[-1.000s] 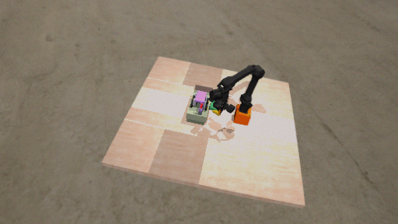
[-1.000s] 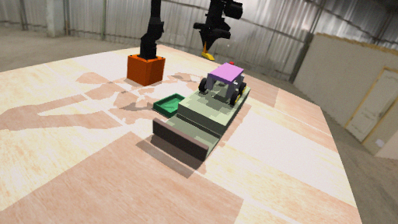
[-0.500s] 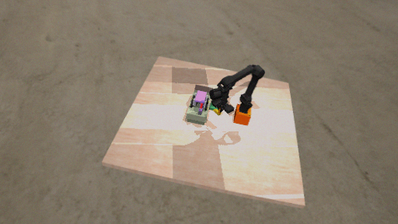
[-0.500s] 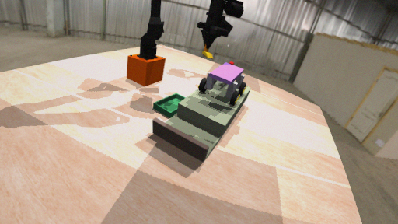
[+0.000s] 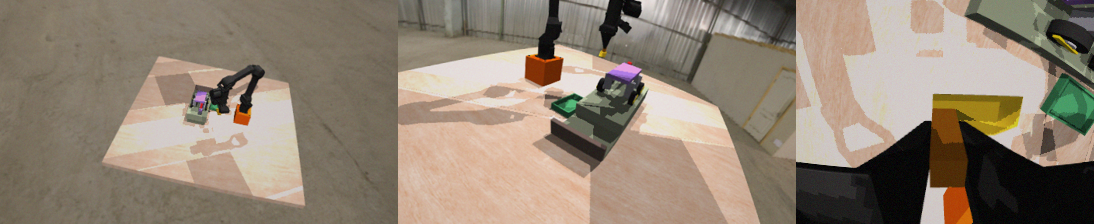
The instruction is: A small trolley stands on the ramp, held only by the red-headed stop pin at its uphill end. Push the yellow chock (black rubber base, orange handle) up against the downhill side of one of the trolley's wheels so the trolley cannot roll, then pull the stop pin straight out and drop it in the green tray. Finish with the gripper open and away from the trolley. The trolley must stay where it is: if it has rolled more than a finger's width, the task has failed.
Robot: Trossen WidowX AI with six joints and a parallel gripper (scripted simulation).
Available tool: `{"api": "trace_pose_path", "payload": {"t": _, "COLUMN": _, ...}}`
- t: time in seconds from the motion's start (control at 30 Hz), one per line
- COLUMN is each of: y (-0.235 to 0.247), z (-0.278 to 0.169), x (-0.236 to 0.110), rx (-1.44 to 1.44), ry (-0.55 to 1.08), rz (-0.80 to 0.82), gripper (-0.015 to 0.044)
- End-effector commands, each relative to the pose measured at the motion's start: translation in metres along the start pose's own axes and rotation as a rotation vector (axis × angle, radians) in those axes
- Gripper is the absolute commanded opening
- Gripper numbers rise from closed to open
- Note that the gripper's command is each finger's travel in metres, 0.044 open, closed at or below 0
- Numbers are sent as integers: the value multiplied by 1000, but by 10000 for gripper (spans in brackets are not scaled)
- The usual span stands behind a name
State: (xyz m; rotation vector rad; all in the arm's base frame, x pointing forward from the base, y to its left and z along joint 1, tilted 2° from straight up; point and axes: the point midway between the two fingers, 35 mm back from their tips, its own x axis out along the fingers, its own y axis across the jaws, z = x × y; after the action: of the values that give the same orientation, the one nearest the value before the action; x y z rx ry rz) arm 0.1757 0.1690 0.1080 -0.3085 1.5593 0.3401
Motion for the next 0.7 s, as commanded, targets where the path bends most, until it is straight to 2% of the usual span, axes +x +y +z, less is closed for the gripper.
{"api": "trace_pose_path", "payload": {"t": 0.0, "y": 0, "z": 0, "x": 0, "rx": 125, "ry": 1, "rz": 3, "gripper": 0}}
{"api": "trace_pose_path", "payload": {"t": 0.67, "y": 0, "z": 0, "x": 0, "rx": 723, "ry": 2, "rz": 3, "gripper": 0}}
